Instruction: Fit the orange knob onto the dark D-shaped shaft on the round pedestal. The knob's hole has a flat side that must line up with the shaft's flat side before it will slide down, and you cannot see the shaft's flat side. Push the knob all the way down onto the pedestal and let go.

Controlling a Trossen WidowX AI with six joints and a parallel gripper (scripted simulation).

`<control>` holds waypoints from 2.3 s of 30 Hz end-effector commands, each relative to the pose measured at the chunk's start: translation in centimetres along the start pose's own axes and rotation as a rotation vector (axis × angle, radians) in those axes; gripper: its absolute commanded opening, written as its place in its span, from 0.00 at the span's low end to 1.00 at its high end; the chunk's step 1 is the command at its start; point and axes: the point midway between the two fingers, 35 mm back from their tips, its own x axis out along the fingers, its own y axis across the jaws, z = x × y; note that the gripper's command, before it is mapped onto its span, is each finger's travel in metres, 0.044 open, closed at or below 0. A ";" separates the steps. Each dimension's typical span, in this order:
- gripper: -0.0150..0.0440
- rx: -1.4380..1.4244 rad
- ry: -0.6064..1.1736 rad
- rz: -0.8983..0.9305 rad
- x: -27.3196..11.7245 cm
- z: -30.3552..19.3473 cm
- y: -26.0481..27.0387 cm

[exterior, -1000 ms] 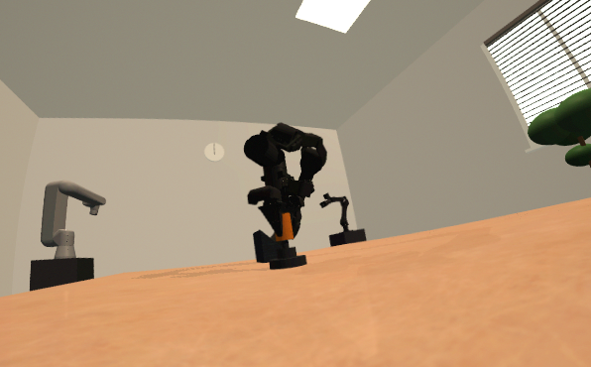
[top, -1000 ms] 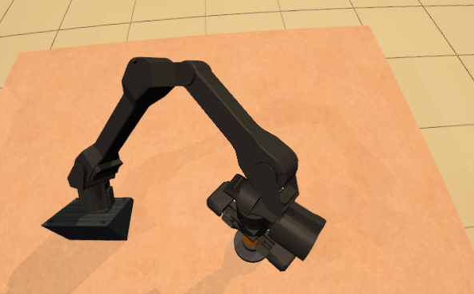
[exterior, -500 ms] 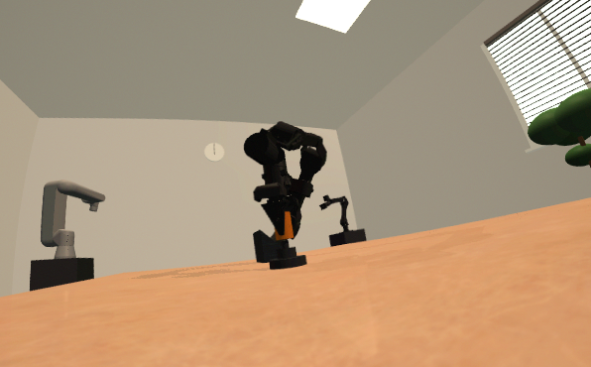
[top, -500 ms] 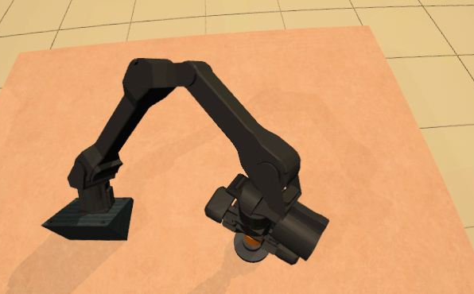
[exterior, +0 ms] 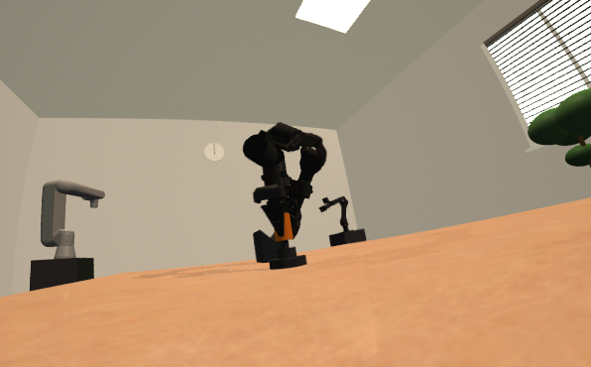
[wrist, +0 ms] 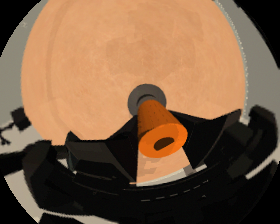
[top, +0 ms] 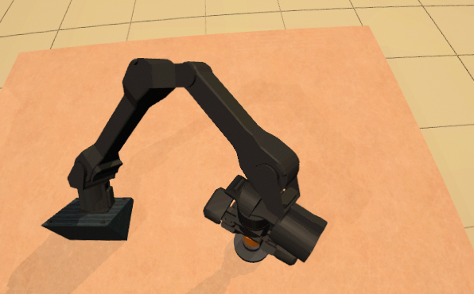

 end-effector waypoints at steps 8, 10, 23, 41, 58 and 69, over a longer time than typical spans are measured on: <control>0.25 -0.007 0.003 -0.007 -0.5 0.3 -0.1; 0.25 -0.007 0.003 -0.007 -0.5 0.3 -0.2; 0.25 -0.007 0.003 -0.007 0.0 0.1 -0.1; 0.25 -0.007 0.003 -0.007 -0.5 0.2 -0.2; 0.25 -0.007 0.003 -0.007 -0.2 0.0 0.0; 0.25 -0.007 0.003 -0.007 -0.5 0.2 0.0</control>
